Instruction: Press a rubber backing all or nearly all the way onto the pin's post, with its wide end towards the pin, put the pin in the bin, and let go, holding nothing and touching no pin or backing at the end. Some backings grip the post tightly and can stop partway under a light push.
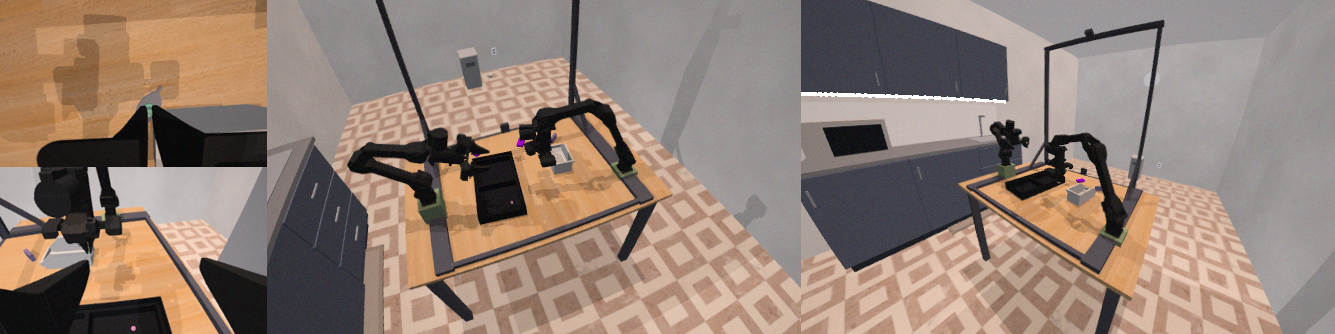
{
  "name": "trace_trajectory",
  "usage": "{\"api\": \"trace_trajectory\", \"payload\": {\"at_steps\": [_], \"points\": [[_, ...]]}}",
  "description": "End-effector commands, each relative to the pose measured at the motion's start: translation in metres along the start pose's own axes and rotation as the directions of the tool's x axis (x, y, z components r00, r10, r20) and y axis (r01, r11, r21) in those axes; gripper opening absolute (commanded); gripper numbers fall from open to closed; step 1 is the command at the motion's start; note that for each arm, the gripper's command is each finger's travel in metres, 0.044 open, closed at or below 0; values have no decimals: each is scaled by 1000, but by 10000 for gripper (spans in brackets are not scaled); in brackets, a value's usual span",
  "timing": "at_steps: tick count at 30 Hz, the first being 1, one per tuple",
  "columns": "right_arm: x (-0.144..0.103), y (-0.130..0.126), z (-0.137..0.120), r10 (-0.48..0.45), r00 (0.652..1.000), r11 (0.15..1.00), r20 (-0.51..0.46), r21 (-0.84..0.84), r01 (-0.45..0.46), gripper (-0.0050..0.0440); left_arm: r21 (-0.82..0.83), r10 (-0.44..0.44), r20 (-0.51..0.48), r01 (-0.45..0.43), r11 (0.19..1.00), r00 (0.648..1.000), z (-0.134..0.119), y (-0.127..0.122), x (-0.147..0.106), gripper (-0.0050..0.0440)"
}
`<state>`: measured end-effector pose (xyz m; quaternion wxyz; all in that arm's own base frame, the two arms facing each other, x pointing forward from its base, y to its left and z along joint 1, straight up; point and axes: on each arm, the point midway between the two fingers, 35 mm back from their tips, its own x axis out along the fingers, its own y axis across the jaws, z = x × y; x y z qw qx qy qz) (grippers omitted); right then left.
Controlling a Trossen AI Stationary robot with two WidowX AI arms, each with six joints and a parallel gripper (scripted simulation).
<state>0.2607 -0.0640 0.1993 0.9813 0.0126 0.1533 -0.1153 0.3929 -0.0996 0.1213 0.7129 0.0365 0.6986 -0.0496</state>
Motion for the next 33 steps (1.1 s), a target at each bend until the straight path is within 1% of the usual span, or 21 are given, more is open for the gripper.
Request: {"api": "trace_trajectory", "payload": {"at_steps": [1, 4, 6, 8, 11, 12, 14, 16, 18, 21, 26, 29, 31, 33], "points": [[-17, -25, -48, -70, 992, 997, -106, 17, 73, 440, -14, 1, 55, 0, 1000, 998, -35, -45, -14, -50], [-23, -34, -76, -106, 978, 993, -178, 36, 114, 440, -13, -1, 45, 1, 1000, 999, -62, -70, -12, -50], [-27, -37, -91, -117, 968, 990, -223, 45, 130, 440, -12, 1, 36, -1, 1000, 999, -77, -81, -11, -50], [-28, -38, -99, -122, 962, 989, -245, 50, 138, 440, -11, 4, 29, -3, 1000, 1000, -89, -89, -10, -50], [-28, -37, -100, -118, 961, 989, -251, 52, 135, 440, -10, 8, 18, -8, 1000, 1000, -98, -95, -7, -50], [-29, -37, -90, -116, 966, 990, -232, 49, 131, 440, -10, 8, 17, -8, 1000, 1000, -100, -96, -7, -50], [-29, -37, -90, -116, 966, 990, -232, 49, 131, 440, -10, 8, 17, -8, 1000, 1000, -100, -96, -7, -50], [-28, -35, -84, -110, 968, 991, -227, 44, 123, 440, -10, 9, 17, -9, 1000, 1000, -101, -96, -7, -50], [-24, -30, -75, -86, 970, 994, -230, 40, 97, 440, -10, 12, 6, -12, 1000, 1000, -101, -97, -3, -50], [-15, -19, -54, -40, 973, 999, -226, 25, 47, 440, -11, 13, 4, -13, 1000, 1000, -101, -96, -3, -50], [11, 16, -8, 78, 972, 996, -223, -16, -84, 440, -12, 10, 10, -9, 1000, 1000, -99, -97, -5, -50], [24, 40, 20, 144, 969, 987, -203, -40, -155, 440, -11, 10, 10, -9, 1000, 1000, -99, -97, -5, -50], [24, 40, 20, 144, 969, 987, -203, -40, -155, 440, -11, 10, 10, -9, 1000, 1000, -99, -97, -5, -50], [36, 57, 29, 181, 960, 979, -214, -52, -196, 440, -11, 10, 10, -9, 1000, 1000, -99, -97, -5, -50]]}}
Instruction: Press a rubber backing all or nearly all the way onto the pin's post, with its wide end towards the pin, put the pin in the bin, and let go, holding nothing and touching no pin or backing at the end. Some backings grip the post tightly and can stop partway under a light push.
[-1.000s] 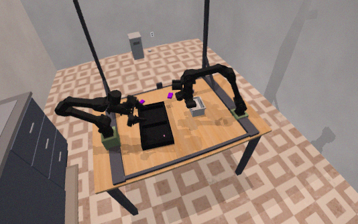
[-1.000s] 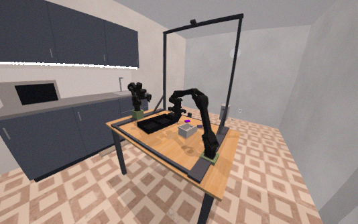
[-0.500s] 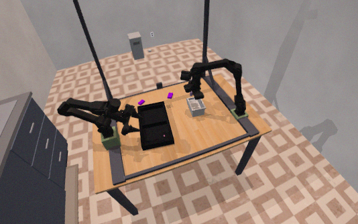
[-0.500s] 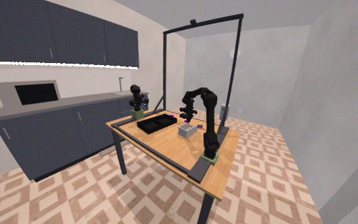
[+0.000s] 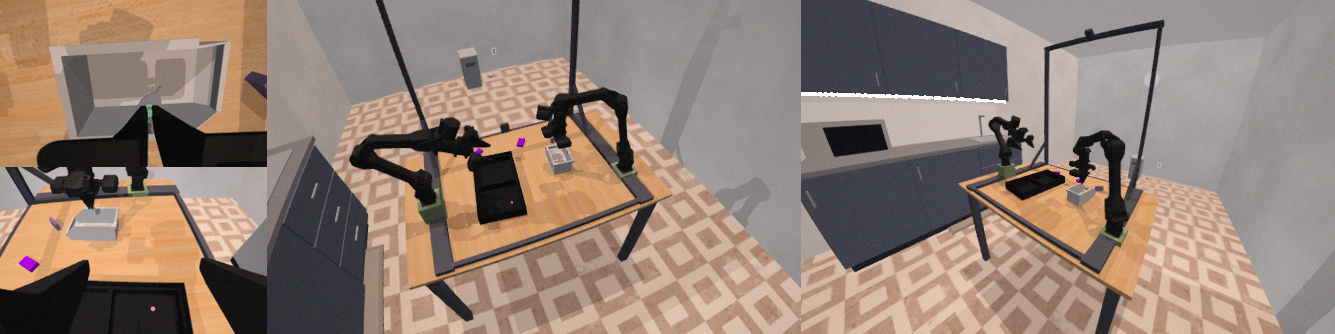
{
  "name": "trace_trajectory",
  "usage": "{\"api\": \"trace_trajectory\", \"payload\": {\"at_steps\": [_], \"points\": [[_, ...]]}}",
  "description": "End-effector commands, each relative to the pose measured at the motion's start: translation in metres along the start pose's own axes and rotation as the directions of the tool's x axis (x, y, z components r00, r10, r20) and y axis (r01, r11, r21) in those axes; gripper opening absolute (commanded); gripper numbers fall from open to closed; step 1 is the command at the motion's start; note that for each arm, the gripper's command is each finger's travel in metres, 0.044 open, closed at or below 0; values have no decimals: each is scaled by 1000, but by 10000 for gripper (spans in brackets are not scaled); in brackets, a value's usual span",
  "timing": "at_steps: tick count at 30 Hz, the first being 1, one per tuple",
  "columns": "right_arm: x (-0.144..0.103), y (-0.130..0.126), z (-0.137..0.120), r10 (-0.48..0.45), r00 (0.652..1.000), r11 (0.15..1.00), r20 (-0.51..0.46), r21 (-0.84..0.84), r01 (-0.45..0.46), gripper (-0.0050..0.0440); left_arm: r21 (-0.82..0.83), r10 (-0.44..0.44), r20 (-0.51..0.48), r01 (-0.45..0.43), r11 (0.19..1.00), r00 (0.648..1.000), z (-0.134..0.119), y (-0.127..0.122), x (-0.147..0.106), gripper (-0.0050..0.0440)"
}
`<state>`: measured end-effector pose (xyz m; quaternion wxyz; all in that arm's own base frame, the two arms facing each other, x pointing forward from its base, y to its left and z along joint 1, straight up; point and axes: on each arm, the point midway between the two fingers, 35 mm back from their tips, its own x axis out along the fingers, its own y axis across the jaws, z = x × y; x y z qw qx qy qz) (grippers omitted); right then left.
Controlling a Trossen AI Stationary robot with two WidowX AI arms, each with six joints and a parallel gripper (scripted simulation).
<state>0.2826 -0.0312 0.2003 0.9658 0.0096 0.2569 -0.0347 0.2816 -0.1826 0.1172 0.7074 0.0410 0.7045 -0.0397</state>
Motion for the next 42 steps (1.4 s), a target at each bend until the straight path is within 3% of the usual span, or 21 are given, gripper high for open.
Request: {"api": "trace_trajectory", "payload": {"at_steps": [1, 5, 11, 19, 42], "points": [[27, 24, 36, 60, 998, 998, -5, -35, -60, 440, -4, -10, 28, 10, 1000, 1000, 1, -1, -9, -50], [47, 55, 57, 126, 992, 989, -13, -73, -127, 440, -1, -13, 29, 13, 1000, 1000, 2, -1, -9, -50], [59, 76, 68, 166, 986, 981, -16, -98, -167, 440, -1, -13, 29, 13, 1000, 1000, 2, -1, -9, -50], [60, 76, 68, 169, 986, 981, -17, -97, -170, 440, -1, -13, 29, 13, 1000, 1000, 2, -1, -9, -50], [60, 75, 63, 168, 985, 980, -27, -99, -170, 440, -3, -2, 8, 3, 1000, 1000, -1, -1, 40, -50]]}}
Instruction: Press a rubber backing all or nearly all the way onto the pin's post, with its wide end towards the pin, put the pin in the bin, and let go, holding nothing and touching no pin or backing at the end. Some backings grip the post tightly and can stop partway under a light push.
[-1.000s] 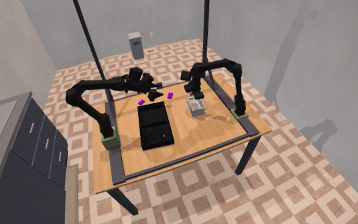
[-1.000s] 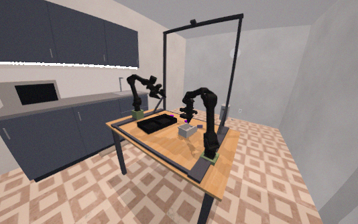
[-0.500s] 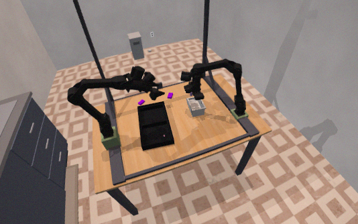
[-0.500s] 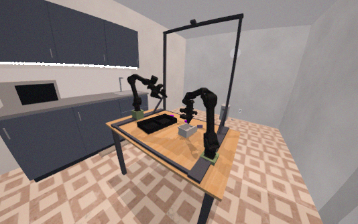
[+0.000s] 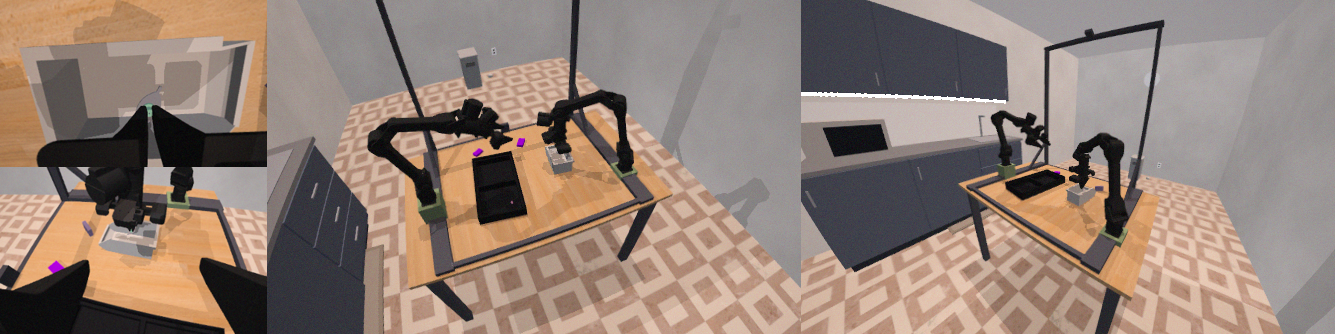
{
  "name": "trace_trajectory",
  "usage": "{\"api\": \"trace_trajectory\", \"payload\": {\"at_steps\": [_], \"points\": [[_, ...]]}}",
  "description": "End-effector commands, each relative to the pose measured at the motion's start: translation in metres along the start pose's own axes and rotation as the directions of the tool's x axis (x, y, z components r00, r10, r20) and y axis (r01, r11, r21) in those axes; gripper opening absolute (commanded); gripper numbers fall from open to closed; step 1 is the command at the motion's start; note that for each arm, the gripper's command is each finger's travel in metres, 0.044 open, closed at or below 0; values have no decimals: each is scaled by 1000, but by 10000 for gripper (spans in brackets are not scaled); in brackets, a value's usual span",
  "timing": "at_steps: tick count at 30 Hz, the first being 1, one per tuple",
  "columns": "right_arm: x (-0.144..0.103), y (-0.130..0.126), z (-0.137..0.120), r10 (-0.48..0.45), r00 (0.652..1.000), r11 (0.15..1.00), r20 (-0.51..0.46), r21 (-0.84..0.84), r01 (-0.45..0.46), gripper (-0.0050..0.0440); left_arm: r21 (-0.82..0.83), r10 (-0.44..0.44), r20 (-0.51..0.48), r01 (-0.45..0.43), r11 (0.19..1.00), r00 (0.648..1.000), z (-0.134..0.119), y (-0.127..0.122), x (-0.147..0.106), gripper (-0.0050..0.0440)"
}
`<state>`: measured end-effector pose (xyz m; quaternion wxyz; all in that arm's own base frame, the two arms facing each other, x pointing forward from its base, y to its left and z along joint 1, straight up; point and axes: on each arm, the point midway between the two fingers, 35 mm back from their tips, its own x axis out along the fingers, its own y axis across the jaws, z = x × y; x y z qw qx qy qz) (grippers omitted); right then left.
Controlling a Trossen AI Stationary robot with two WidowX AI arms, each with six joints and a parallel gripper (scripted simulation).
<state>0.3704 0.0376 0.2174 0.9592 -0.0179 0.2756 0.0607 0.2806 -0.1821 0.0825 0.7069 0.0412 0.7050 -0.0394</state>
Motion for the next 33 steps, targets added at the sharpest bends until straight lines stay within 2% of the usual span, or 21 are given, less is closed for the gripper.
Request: {"api": "trace_trajectory", "payload": {"at_steps": [1, 22, 33], "points": [[-4, 0, 7, 0, 1000, 1000, 21, 0, 0, 440, -3, -3, 9, 3, 1000, 1000, 0, -1, 8, -50], [-4, 0, 7, 0, 1000, 1000, 21, 0, 0, 440, -3, -3, 9, 3, 1000, 1000, 0, -2, 44, -50], [-4, 0, 7, 0, 1000, 1000, 21, 0, 0, 440, -3, -3, 9, 3, 1000, 1000, 0, -2, 50, -50]]}}
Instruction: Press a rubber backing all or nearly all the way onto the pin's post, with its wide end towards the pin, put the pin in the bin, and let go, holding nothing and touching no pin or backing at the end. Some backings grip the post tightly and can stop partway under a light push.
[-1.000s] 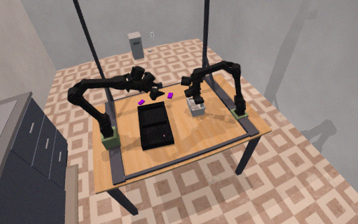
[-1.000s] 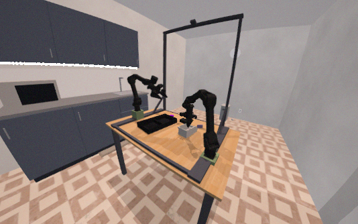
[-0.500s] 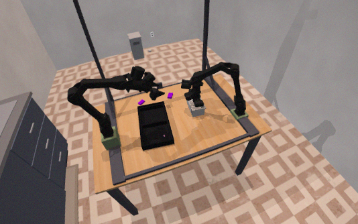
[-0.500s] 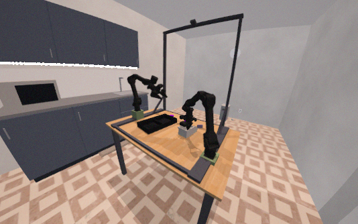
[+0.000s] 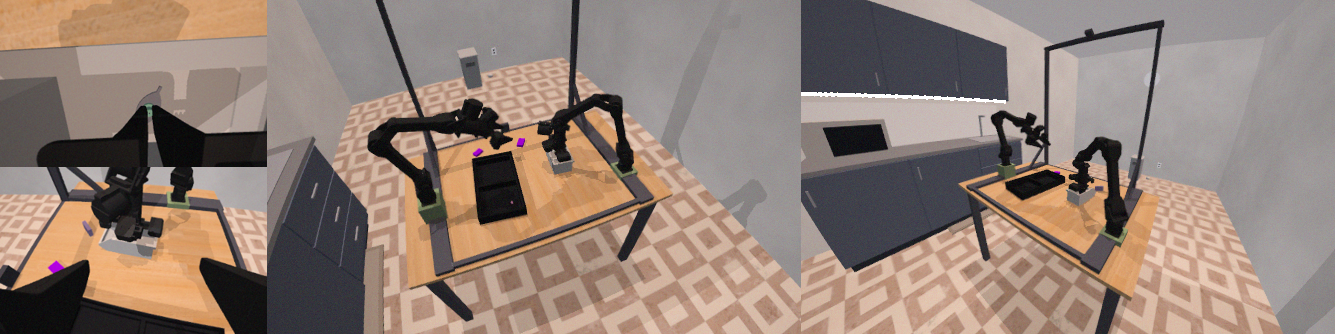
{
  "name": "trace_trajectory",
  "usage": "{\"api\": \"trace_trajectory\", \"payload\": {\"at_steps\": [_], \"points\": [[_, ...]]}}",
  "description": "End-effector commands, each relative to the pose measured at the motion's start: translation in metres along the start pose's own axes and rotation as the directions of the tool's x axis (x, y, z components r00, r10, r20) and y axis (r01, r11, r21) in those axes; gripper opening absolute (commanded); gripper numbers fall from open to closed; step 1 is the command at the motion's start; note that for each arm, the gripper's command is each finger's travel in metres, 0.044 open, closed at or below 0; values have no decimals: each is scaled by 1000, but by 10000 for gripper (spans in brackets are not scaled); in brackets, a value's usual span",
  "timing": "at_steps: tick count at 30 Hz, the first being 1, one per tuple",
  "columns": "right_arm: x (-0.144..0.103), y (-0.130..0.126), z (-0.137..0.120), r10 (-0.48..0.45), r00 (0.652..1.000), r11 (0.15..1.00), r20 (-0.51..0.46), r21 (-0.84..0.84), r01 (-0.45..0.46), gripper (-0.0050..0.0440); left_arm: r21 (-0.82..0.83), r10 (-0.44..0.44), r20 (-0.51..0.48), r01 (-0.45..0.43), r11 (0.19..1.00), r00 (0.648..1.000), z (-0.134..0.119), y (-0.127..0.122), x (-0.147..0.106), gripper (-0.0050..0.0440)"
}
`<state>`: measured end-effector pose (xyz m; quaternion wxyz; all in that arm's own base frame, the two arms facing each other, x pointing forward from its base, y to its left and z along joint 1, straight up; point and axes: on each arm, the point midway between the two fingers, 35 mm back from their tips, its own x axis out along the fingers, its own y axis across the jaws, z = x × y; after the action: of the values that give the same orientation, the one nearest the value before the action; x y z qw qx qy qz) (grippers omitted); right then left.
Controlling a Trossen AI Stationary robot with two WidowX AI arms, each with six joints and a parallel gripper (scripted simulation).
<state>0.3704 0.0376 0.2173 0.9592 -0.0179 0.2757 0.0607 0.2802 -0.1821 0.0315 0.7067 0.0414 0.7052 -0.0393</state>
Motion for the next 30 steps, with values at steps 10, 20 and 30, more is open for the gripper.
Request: {"api": "trace_trajectory", "payload": {"at_steps": [10, 20, 30], "points": [[-4, 0, 7, 0, 1000, 1000, 21, 0, 0, 440, -3, -5, 14, 5, 1000, 1000, 1, -2, 2, -50], [-4, 0, 7, 0, 1000, 1000, 21, 0, 0, 440, -3, -3, 10, 3, 1000, 1000, 1, -1, 8, -50], [-4, 0, 7, 0, 1000, 1000, 21, 0, 0, 440, -1, -13, 30, 13, 1000, 999, 5, -3, 4, -50]]}}
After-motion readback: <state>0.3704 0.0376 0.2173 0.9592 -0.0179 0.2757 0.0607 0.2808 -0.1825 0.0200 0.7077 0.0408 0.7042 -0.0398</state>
